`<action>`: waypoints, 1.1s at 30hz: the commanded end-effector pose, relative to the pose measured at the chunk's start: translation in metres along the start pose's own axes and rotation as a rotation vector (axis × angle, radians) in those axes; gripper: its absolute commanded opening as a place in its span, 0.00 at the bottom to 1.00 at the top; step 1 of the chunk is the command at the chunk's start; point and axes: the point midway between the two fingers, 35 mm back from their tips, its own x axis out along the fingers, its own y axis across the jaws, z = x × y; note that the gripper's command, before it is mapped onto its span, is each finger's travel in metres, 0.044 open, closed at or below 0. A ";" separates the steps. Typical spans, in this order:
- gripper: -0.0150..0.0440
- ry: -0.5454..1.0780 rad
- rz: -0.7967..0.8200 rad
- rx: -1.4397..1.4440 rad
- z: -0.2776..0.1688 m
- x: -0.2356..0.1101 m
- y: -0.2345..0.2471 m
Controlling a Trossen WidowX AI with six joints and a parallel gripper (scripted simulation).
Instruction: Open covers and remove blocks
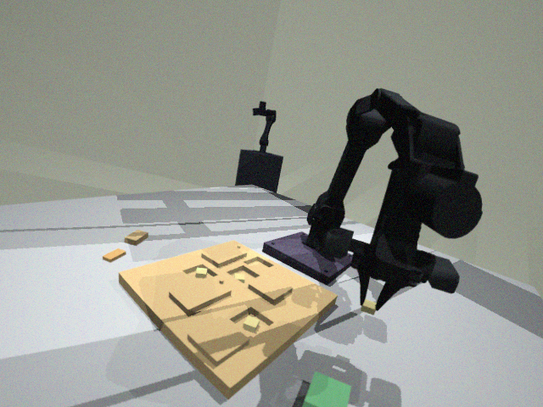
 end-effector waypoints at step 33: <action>0.39 0.002 0.005 0.006 -0.001 0.059 0.001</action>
